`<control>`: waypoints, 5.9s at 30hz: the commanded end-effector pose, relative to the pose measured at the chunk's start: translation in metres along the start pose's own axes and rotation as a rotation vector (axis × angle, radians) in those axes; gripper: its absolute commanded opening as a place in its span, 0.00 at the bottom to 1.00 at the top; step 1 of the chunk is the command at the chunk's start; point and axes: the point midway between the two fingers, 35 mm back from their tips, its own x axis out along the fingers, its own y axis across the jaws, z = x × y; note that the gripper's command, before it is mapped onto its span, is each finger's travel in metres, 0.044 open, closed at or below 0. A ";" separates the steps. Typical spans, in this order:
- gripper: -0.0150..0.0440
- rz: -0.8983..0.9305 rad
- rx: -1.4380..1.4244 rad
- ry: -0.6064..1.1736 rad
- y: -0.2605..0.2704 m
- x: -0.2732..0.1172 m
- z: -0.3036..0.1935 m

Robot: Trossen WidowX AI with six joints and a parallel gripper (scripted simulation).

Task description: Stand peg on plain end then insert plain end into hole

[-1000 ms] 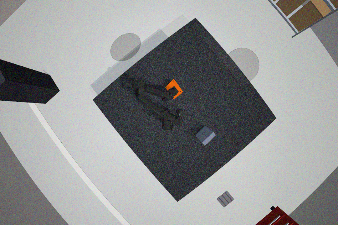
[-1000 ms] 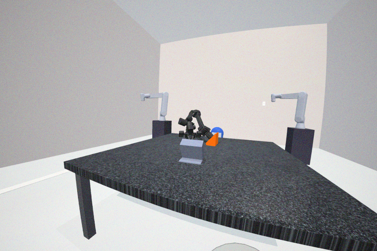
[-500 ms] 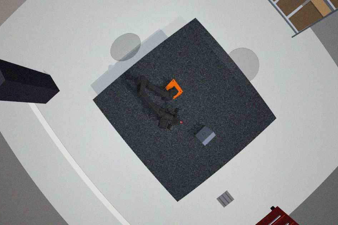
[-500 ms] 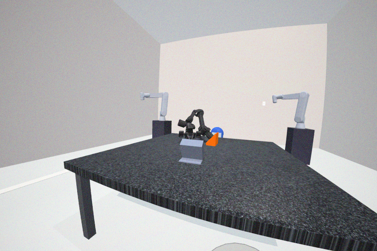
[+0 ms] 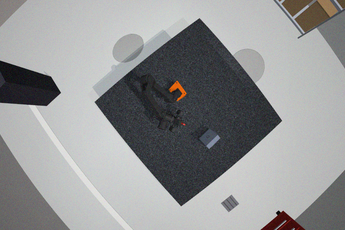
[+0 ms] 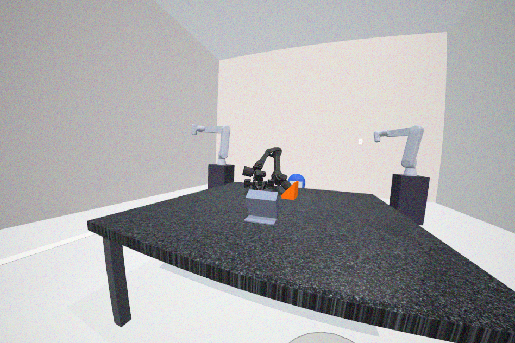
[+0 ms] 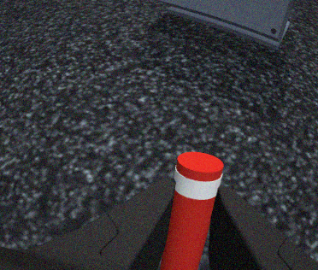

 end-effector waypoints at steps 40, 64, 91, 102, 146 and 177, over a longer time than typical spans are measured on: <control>0.34 0.008 -0.007 -0.344 0.003 -0.021 -0.017; 0.34 0.010 0.002 -0.326 0.004 -0.020 -0.021; 0.34 0.008 0.000 -0.368 0.005 -0.023 -0.026; 0.34 0.006 0.000 -0.389 0.005 -0.023 -0.028; 0.47 0.003 0.000 -0.421 0.005 -0.025 -0.027; 1.00 0.130 -0.070 -0.355 0.005 -0.032 0.028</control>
